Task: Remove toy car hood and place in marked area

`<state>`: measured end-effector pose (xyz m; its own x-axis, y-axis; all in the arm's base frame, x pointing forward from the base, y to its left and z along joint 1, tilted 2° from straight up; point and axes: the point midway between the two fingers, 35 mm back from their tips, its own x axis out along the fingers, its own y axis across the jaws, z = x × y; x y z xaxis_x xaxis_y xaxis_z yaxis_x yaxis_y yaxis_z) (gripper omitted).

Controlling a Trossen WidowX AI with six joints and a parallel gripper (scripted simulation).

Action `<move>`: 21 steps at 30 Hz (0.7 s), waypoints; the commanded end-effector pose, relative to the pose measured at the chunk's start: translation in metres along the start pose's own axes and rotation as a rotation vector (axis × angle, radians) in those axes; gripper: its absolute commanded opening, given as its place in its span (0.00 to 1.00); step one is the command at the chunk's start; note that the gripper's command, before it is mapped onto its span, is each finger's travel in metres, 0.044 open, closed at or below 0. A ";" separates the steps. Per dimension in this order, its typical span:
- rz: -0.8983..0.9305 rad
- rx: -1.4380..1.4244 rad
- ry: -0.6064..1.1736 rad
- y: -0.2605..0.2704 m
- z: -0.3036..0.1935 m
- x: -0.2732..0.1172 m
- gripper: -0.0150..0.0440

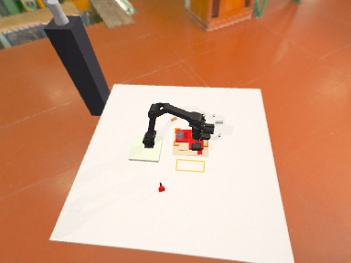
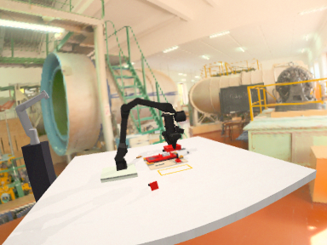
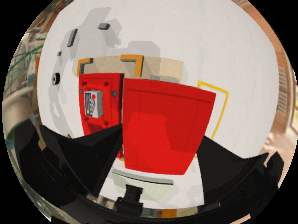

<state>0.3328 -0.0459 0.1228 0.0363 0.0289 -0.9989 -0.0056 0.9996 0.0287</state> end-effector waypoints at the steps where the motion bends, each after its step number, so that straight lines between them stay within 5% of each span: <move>1: 0.001 -0.003 0.002 -0.014 -0.003 -0.001 0.25; 21: -0.003 -0.002 0.004 -0.088 -0.029 -0.004 0.25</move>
<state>0.3090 -0.1253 0.1224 0.0320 0.0236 -0.9992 -0.0033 0.9997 0.0235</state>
